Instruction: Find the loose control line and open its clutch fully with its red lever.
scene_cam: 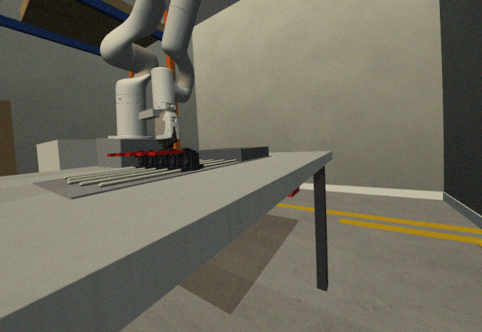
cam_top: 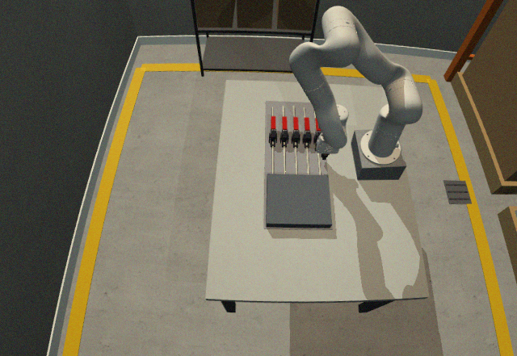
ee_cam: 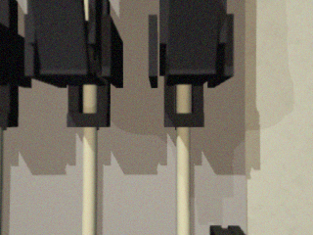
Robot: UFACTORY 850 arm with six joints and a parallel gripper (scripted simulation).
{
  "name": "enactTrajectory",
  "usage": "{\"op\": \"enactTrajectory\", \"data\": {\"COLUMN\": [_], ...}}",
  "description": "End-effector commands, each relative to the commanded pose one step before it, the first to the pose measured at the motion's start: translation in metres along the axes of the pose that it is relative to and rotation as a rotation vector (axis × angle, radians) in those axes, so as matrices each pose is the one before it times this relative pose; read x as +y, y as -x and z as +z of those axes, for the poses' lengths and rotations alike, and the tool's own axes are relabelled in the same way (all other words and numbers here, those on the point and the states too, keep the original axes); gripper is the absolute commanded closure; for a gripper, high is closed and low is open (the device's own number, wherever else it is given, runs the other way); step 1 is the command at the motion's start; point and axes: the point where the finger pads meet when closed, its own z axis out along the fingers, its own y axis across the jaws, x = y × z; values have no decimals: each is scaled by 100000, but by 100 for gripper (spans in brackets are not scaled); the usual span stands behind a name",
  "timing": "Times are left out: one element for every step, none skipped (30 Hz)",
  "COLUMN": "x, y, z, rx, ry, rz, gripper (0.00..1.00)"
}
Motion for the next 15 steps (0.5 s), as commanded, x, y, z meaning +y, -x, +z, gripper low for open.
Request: {"op": "enactTrajectory", "data": {"x": [-69, 0, 0, 0, 0, 0, 0, 0, 1, -1, 1, -1, 0, 0, 0], "y": [3, 0, 0, 0, 0, 0, 0, 0, 0, 0, 0, 0, 0, 0, 0], "z": [-1704, -533, -527, -512, -488, -457, -419, -376, -329, -279, -228, -176, 0, 0, -128], "rx": [-6, 0, 0, 0, 0, 0, 0, 0, 0, 0, 0, 0, 0, 0, 0], "ry": [-127, 0, 0, 0, 0, 0, 0, 0, 0, 0, 0, 0, 0, 0, 0], "rz": [-4, 0, 0, 0, 0, 0, 0, 0, 0, 0, 0, 0, 0, 0, 0], "gripper": [100, 100, 100, 100, 100, 100, 100, 100, 100, 100, 100, 100, 100, 100, 100]}}
